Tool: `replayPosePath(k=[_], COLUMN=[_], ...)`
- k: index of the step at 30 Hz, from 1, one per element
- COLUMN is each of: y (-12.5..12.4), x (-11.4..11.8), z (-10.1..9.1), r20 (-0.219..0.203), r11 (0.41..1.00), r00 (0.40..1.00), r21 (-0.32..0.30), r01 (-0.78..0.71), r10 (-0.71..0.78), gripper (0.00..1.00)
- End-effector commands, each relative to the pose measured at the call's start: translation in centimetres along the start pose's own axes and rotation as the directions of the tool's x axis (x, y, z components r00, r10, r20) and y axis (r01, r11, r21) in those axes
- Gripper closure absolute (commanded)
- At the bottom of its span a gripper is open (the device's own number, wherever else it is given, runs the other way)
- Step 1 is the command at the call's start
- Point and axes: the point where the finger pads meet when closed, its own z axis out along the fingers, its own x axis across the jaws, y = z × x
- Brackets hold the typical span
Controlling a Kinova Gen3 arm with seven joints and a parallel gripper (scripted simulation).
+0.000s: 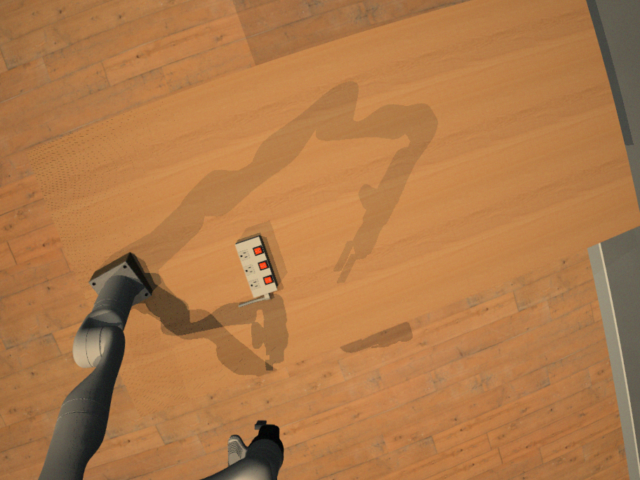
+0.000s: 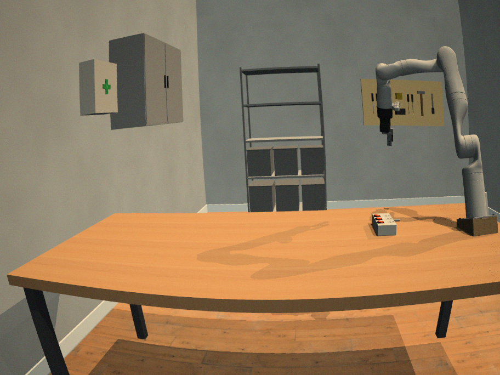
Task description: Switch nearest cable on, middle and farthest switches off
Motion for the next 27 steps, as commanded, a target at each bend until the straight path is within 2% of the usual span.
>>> replayPosePath(k=[1, 17, 18, 27], y=[1.2, 1.2, 2.2, 2.2], x=[2.7, 2.7, 5.7, 5.7], z=[-0.2, -0.2, -0.3, -0.3], r20=[-0.030, -0.030, -0.063, -0.063], r11=[0.999, 0.999, 0.996, 0.996], r00=[0.999, 0.999, 0.995, 0.995], r21=[-0.013, -0.013, -0.024, -0.024], r01=[0.043, 0.043, 0.080, 0.080], r10=[-0.044, -0.044, -0.082, -0.082], gripper=[0.00, 0.00, 0.00, 0.00])
